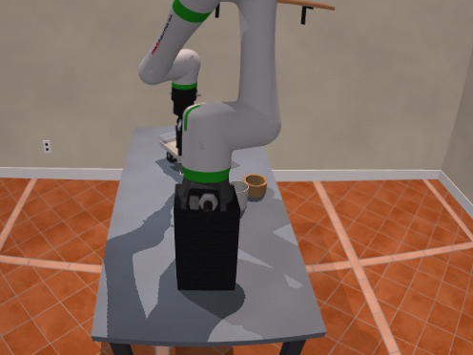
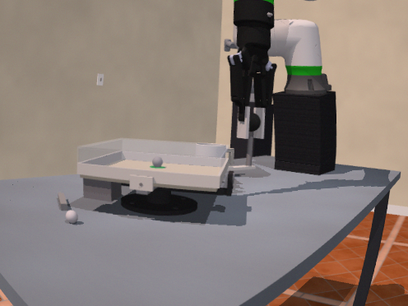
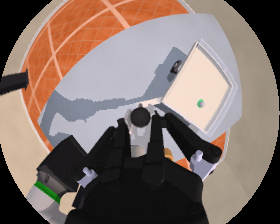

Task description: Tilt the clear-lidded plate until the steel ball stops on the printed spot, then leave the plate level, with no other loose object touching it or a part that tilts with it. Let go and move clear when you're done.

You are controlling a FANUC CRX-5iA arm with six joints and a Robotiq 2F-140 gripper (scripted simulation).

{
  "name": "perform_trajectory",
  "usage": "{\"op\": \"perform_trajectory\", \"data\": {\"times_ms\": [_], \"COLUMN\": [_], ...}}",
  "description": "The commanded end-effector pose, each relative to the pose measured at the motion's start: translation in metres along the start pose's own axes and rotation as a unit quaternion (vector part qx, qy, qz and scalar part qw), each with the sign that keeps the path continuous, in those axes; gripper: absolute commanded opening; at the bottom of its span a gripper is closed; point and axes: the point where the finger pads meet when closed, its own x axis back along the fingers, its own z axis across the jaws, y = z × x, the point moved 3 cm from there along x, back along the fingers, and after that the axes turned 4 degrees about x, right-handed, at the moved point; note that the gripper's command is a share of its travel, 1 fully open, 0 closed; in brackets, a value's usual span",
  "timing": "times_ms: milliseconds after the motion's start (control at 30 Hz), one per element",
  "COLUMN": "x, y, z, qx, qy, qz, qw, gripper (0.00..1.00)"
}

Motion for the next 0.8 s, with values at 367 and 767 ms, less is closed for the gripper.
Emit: {"op": "perform_trajectory", "data": {"times_ms": [367, 767], "x": [0.0002, 0.0002], "y": [-0.0001, -0.0001], "z": [0.0003, 0.0003], "qx": [0.0, 0.0], "qy": [0.0, 0.0], "qz": [0.0, 0.0], "qw": [1.0, 1.0], "gripper": [0.42, 0.42]}}
